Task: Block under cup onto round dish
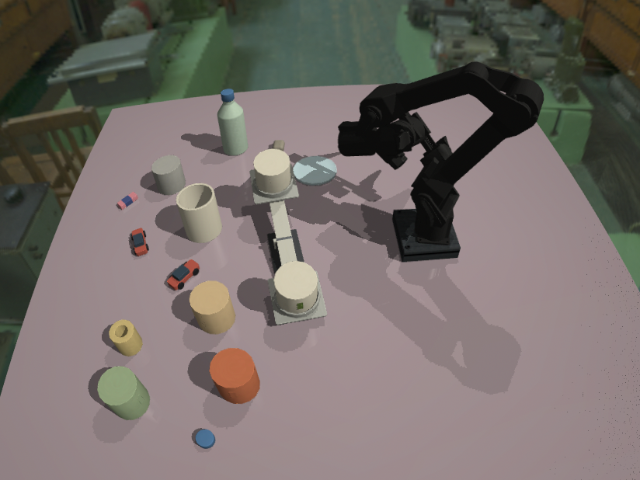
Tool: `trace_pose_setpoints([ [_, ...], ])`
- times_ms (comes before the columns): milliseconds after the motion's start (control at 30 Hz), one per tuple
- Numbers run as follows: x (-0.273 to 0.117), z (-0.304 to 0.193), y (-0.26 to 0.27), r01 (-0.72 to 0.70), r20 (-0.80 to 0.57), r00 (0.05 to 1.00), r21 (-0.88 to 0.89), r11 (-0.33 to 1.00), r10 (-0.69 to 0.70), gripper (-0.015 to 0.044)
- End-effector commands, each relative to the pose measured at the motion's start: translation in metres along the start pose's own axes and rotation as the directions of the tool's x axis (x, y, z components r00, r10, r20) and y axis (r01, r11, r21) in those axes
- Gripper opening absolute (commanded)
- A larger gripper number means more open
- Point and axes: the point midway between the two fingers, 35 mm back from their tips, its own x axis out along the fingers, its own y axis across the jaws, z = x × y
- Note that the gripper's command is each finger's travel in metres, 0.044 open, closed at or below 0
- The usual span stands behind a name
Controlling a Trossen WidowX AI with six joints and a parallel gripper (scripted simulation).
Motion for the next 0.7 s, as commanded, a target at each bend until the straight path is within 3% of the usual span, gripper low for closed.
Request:
trace_pose_setpoints([
  [0, 0.0, 0.0, 0.0, -0.001, 0.0, 1.0, 0.0, 1.0, 0.001, 0.0426],
  [267, 0.004, -0.007, -0.002, -0.062, -0.018, 0.998, 0.017, 0.998, 0.062, 0.044],
  [667, -0.003, 0.007, -0.003, -0.158, 0.116, 0.983, 0.161, 0.974, 0.14, 0.044],
])
